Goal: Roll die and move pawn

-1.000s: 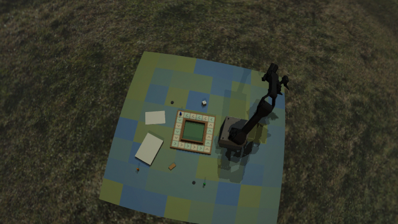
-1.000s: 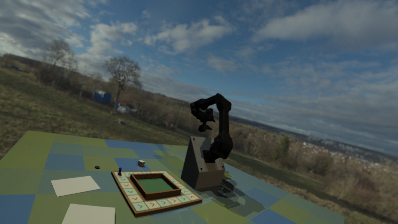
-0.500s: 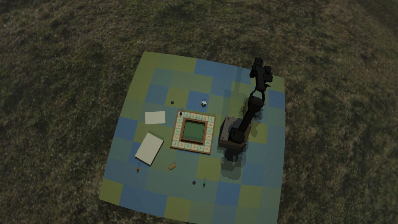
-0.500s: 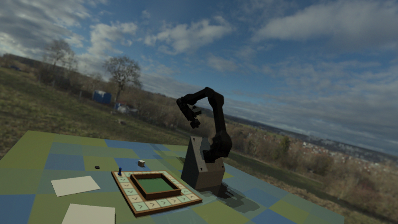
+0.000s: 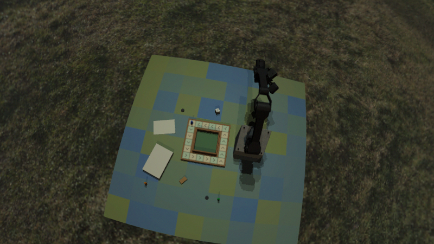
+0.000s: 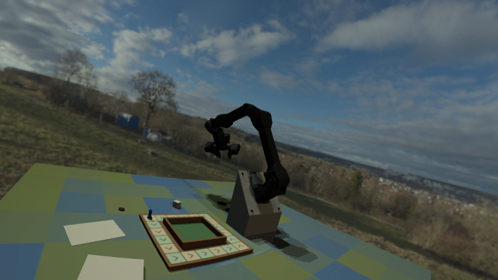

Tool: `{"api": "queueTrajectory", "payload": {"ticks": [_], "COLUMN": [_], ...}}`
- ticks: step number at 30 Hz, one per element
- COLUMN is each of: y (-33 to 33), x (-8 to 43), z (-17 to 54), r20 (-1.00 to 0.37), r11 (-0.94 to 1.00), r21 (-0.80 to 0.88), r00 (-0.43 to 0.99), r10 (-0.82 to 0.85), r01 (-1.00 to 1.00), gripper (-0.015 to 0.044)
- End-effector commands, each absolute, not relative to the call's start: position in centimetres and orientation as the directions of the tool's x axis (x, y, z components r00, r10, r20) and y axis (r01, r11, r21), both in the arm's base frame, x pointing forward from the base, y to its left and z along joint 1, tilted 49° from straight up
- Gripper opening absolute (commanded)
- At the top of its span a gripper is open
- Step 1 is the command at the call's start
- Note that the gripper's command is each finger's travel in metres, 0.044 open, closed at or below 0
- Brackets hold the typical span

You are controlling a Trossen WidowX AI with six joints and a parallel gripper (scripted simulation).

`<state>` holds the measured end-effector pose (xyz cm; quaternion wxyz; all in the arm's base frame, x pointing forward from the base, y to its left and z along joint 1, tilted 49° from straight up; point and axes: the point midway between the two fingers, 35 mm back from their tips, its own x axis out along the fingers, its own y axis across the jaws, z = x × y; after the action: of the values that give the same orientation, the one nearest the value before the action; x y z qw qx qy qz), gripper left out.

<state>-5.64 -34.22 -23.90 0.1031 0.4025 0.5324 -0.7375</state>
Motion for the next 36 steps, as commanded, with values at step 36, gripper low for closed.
{"api": "queueTrajectory", "payload": {"ticks": [36], "y": [-13.3], "x": [23.4], "z": [-21.3], "r20": [-0.723], "r11": [0.659], "r21": [0.649], "r00": [-0.038], "r10": [0.690], "r01": [-0.380], "gripper": [0.0275]}}
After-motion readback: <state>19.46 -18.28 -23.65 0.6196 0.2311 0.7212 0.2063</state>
